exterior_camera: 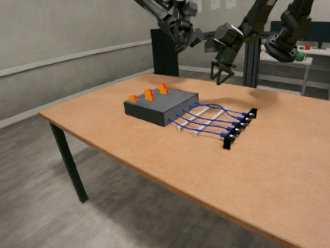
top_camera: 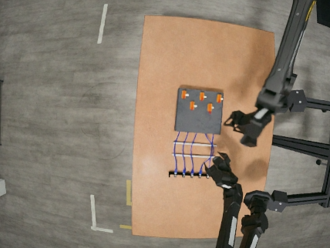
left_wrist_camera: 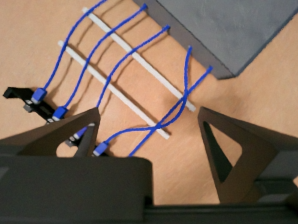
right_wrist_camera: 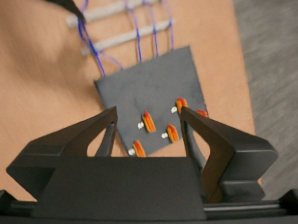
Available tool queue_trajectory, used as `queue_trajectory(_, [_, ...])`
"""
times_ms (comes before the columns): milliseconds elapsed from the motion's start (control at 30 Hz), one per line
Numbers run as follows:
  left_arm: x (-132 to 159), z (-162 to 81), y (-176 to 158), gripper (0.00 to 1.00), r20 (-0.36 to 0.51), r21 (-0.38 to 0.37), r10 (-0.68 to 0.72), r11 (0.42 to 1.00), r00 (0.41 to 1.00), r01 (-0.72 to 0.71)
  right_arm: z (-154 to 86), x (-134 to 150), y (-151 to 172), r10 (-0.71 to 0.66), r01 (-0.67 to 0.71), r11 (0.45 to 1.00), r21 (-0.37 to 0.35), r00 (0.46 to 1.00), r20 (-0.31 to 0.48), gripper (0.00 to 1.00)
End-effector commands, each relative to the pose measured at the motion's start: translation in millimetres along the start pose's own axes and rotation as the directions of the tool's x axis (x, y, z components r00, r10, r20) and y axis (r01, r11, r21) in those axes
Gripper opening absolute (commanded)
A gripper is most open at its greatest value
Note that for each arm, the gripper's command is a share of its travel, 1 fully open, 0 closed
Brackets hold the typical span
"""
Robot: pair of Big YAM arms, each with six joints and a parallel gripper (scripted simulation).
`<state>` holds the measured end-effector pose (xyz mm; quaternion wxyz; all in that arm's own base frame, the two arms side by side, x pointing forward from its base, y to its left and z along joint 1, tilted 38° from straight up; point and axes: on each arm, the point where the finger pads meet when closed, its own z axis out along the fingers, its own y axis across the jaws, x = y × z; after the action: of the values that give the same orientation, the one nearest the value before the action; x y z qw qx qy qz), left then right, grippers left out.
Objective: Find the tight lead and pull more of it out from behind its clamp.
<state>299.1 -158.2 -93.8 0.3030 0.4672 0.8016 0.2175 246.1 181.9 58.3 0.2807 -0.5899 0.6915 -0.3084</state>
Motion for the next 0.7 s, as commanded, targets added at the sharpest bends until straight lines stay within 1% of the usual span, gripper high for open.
queue_trajectory(0, [-16, -8, -4, 1.0, 0.088, -0.031, -0.119, 0.992, 0.989, 0.122, -35, -15, 13, 0.215, -0.218, 0.975, 0.034, 0.974, 0.064, 0.64])
queue_trajectory(33, [-18, -9, -3, 1.0, 0.102, -0.035, -0.133, 0.99, 0.986, 0.137, -45, -20, 18, 0.24, -0.245, 0.969, 0.034, 0.965, 0.103, 0.64])
queue_trajectory(100, [-18, -9, -3, 1.0, 0.102, -0.035, -0.133, 0.99, 0.986, 0.137, -45, -20, 18, 0.24, -0.245, 0.969, 0.034, 0.965, 0.103, 0.64])
queue_trajectory(167, [-21, -12, -2, 1.0, 0.122, -0.041, -0.15, 0.987, 0.981, 0.157, -62, -26, 28, 0.272, -0.28, 0.959, 0.03, 0.948, 0.167, 0.64])
queue_trajectory(267, [-22, -13, -2, 1.0, 0.134, -0.049, -0.142, 0.988, 0.981, 0.15, -88, -34, 36, 0.331, -0.345, 0.939, 0.004, 0.904, 0.27, 0.64])
queue_trajectory(333, [-27, -16, 2, 1.0, 0.15, -0.054, -0.151, 0.986, 0.977, 0.16, -101, -36, 43, 0.353, -0.368, 0.93, -0.013, 0.881, 0.316, 0.64])
queue_trajectory(433, [-29, -16, 3, 1.0, 0.155, -0.056, -0.152, 0.985, 0.976, 0.162, -122, -39, 53, 0.392, -0.405, 0.913, -0.056, 0.831, 0.395, 0.64])
queue_trajectory(600, [-29, -16, 3, 1.0, 0.155, -0.056, -0.152, 0.985, 0.976, 0.162, -141, -39, 63, 0.414, -0.418, 0.903, -0.098, 0.784, 0.463, 0.64])
queue_trajectory(667, [-29, -16, 3, 1.0, 0.155, -0.056, -0.152, 0.985, 0.976, 0.162, -141, -39, 63, 0.414, -0.418, 0.903, -0.098, 0.784, 0.463, 0.64])
